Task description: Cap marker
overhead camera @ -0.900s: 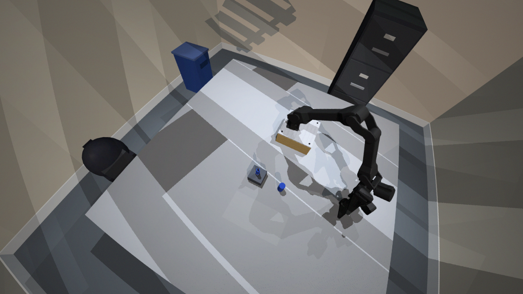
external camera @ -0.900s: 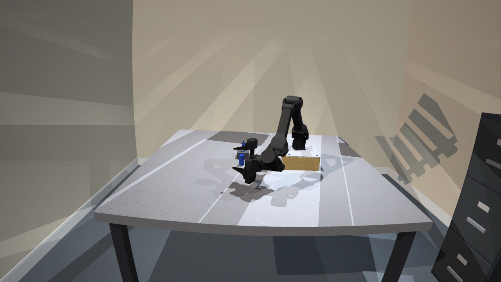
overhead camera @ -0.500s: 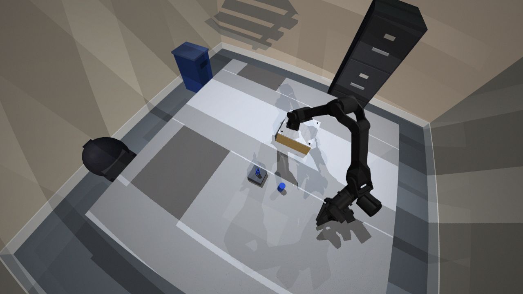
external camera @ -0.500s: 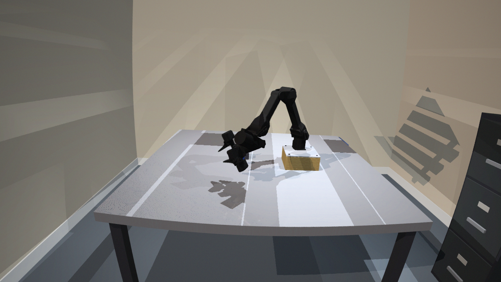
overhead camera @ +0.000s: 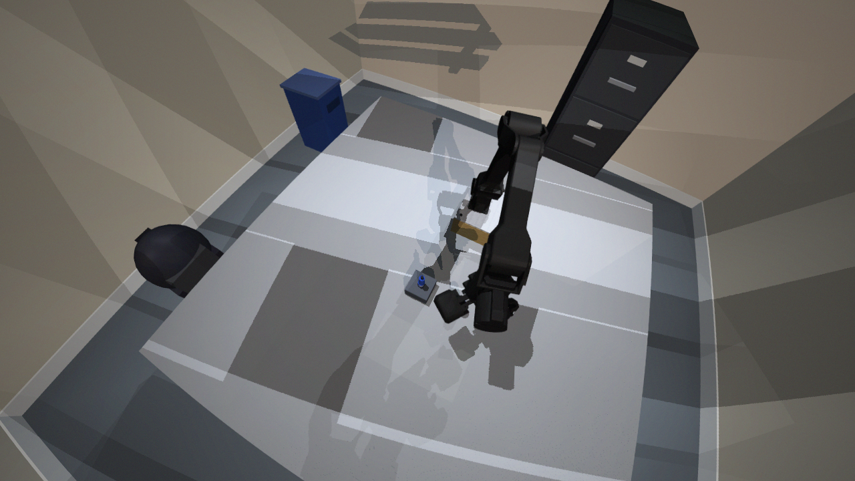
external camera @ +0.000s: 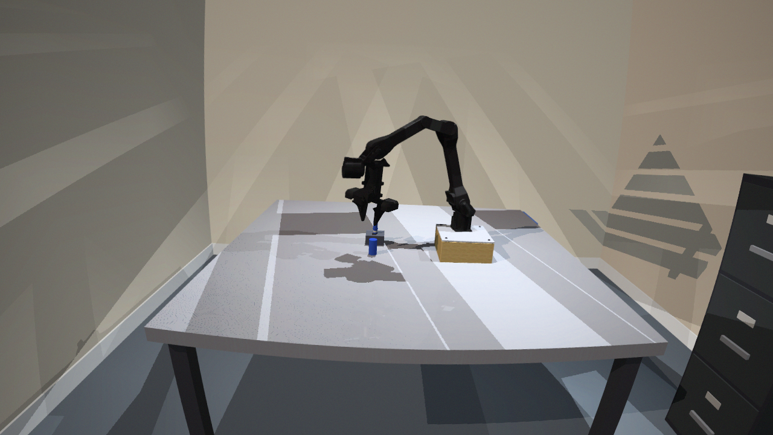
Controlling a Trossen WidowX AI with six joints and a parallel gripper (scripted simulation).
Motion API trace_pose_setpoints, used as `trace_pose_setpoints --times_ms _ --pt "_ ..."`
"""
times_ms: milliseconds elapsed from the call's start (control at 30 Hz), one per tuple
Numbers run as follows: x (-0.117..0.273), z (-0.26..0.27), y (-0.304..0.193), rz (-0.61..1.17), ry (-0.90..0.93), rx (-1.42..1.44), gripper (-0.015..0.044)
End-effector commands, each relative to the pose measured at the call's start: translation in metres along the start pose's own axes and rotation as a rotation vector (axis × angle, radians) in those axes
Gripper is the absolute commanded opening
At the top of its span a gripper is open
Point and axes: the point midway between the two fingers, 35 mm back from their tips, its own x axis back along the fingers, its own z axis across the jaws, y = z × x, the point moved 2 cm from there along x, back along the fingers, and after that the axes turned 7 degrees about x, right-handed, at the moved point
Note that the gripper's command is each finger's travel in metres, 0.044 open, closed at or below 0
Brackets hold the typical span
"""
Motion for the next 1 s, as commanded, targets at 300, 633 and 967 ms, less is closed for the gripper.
trace_pose_setpoints --times_ms 300,633,967 --pt "-0.027 0.012 -0.013 -0.034 0.095 -0.023 0.0243" --pt "-0.044 0.012 -0.013 -0.034 0.095 -0.023 0.0243" --pt "-0.059 0.012 -0.012 -0.034 0.095 -0.023 0.0243"
